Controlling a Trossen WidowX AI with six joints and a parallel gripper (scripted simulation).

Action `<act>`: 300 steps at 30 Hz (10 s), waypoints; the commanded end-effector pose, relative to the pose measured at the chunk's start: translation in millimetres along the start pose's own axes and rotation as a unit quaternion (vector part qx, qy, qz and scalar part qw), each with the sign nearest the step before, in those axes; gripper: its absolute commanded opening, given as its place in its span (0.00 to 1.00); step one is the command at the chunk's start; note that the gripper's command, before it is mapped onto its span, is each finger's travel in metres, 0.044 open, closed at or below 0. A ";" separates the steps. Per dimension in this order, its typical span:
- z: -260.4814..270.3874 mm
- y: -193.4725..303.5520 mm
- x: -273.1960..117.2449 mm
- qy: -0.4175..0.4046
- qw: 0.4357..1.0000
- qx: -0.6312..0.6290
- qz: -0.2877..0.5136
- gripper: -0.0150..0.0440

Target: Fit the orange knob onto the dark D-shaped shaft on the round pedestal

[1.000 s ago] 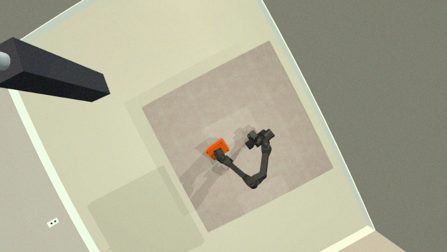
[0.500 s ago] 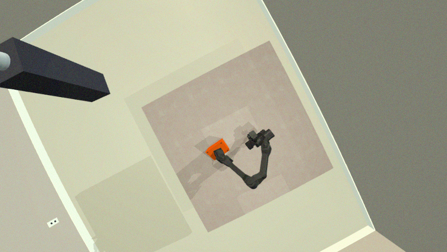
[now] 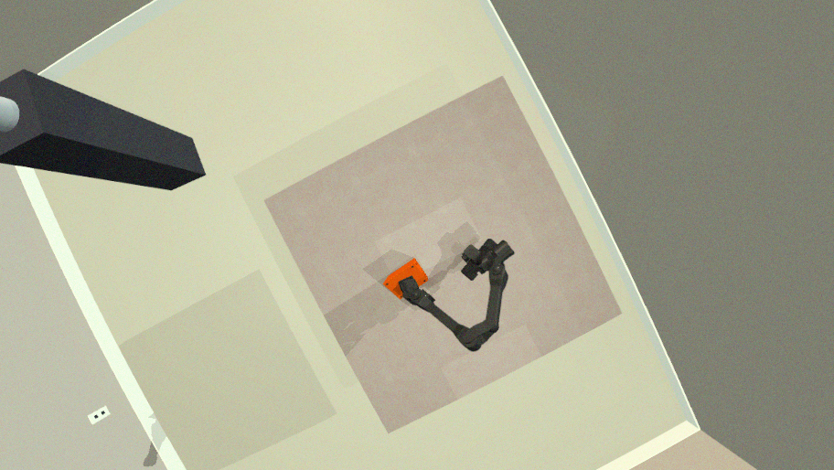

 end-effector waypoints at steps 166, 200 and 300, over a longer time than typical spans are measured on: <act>2.5 -3.7 -0.4 0.001 0.865 -0.502 0.001 0.25; 2.1 -3.2 -0.5 0.001 0.807 -0.590 0.001 0.25; 3.7 -4.0 1.3 0.001 0.312 0.950 -0.001 0.25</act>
Point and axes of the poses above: the point midway between the two fingers, 35 mm back from their tips, its own x axis out along the fingers, its own z axis across the jaws, y = z × x, the point moved 10 cm from there along -x, back along the fingers, and after that the axes turned 4 degrees about -x, right-handed, at the moved point
